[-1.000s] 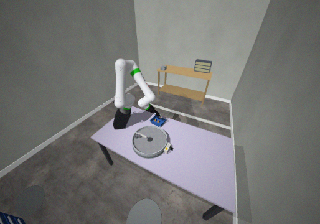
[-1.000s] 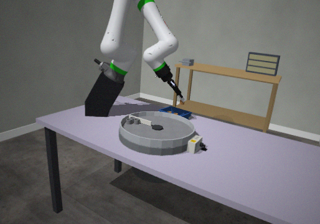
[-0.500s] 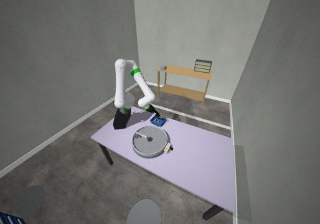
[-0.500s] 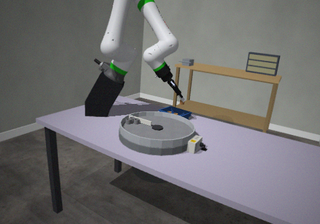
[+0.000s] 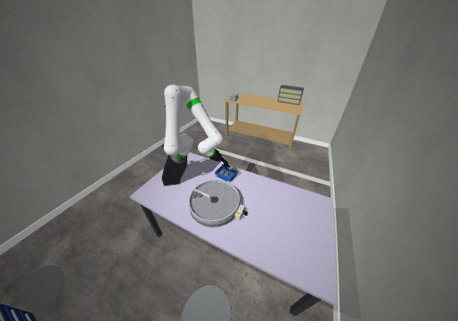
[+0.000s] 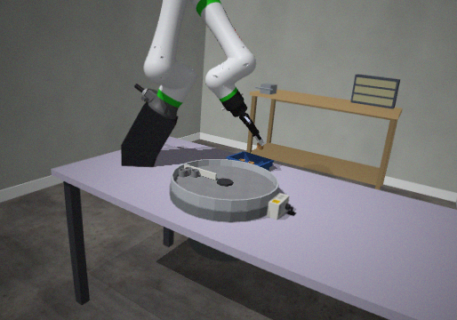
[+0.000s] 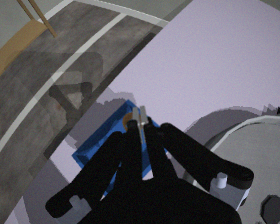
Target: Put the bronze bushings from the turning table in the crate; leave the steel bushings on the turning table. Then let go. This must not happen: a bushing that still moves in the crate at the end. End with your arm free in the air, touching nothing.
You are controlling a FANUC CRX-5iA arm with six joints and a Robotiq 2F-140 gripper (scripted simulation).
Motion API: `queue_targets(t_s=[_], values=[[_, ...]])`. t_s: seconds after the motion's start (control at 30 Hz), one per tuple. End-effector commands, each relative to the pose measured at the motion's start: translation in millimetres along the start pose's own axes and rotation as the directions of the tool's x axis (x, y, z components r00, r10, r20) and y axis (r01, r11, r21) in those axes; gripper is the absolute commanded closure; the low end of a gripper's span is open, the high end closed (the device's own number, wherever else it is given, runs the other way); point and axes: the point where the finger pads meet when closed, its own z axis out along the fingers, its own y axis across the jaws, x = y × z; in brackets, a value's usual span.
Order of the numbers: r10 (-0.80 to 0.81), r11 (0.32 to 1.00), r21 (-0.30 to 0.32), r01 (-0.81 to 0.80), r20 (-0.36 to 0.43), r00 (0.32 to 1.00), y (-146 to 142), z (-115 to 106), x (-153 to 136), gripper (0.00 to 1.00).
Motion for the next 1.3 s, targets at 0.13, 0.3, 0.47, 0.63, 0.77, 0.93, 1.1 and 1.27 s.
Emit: queue_targets(t_s=[0.13, 0.3, 0.47, 0.63, 0.77, 0.93, 1.1, 1.27], values=[[0.0, 1.0, 0.0, 0.0, 0.0, 1.0, 0, 0, 0, 1.0], [0.0, 1.0, 0.0, 0.0, 0.0, 1.0, 0, 0, 0, 1.0], [0.0, 1.0, 0.0, 0.0, 0.0, 1.0, 0, 0, 0, 1.0], [0.0, 1.0, 0.0, 0.0, 0.0, 1.0, 0, 0, 0, 1.0], [0.0, 1.0, 0.0, 0.0, 0.0, 1.0, 0, 0, 0, 1.0], [0.0, 1.0, 0.0, 0.0, 0.0, 1.0, 0, 3, -3, 1.0], [0.0, 1.0, 0.0, 0.0, 0.0, 1.0, 0, 18, -15, 1.0], [0.0, 1.0, 0.0, 0.0, 0.0, 1.0, 1, 36, -30, 1.0]])
